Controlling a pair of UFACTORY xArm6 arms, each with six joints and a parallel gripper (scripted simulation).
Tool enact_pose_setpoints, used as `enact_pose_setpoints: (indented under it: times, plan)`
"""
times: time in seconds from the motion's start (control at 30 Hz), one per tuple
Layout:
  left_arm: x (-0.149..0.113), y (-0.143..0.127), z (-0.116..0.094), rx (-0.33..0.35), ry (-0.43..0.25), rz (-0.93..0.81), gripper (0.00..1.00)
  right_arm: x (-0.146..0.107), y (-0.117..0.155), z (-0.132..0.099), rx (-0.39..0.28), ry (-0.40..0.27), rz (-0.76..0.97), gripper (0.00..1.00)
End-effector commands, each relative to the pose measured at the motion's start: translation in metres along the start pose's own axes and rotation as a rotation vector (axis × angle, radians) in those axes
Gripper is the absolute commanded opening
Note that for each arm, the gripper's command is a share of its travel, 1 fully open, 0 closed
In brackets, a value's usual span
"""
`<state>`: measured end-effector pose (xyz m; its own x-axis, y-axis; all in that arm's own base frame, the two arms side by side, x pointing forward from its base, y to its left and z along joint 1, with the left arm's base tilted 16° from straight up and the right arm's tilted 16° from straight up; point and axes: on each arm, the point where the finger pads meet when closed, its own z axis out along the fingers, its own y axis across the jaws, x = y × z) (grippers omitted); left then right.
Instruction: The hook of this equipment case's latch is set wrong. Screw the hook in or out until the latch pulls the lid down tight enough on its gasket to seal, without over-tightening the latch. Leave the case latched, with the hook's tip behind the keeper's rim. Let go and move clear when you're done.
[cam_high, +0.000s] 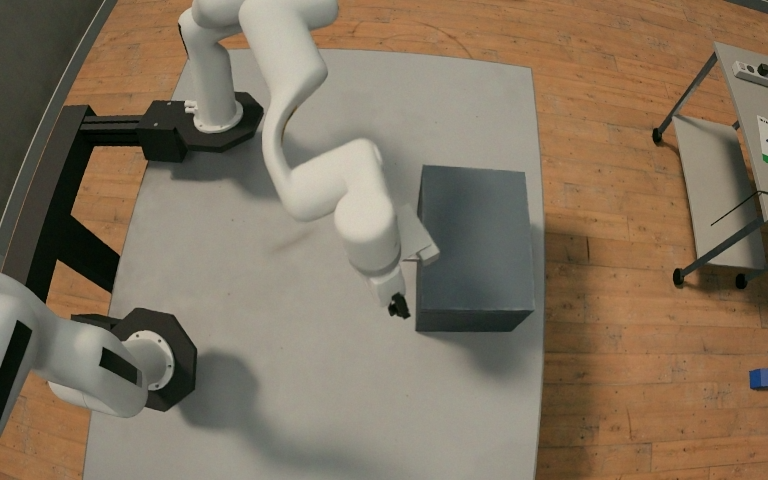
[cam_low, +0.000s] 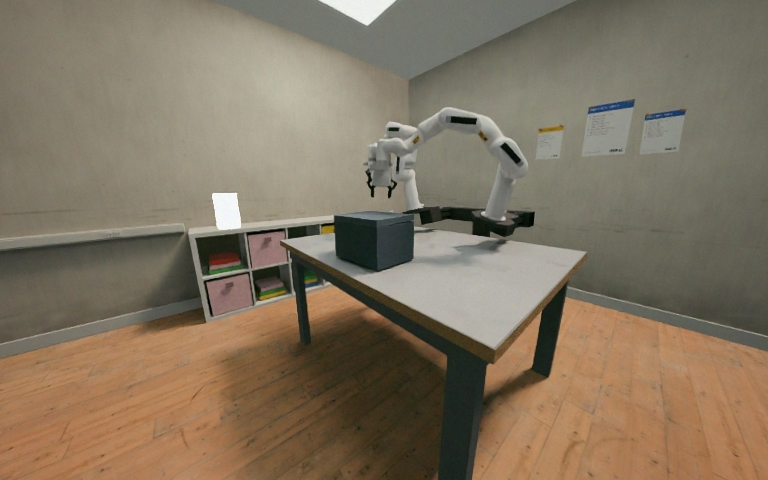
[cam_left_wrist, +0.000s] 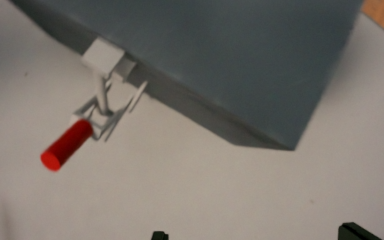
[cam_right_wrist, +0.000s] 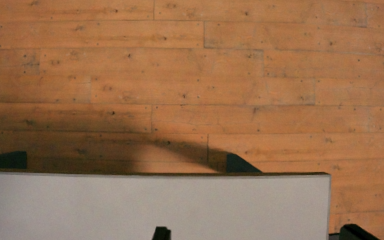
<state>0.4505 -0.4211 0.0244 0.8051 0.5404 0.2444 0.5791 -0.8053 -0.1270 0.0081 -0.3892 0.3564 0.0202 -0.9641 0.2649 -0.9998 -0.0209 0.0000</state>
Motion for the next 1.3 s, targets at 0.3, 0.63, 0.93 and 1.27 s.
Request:
enact_pose_setpoints:
  times: [0.3,0.63,0.93,1.27]
  plan:
    - [0.049,-0.019,-0.033,-0.022,-0.049,0.241,1.00,0.001,0.000,-0.002,0.000,0.004,0.000,1.00]
    - [0.092,-0.066,-0.010,0.031,-0.063,0.442,1.00,0.001,0.000,-0.002,0.000,0.004,0.000,1.00]
    - [0.107,-0.085,-0.001,0.050,-0.074,0.519,1.00,0.001,0.000,-0.002,0.000,0.004,0.000,1.00]
    - [0.110,-0.089,0.000,0.054,-0.077,0.537,1.00,0.001,0.000,-0.002,0.000,0.004,0.000,1.00]
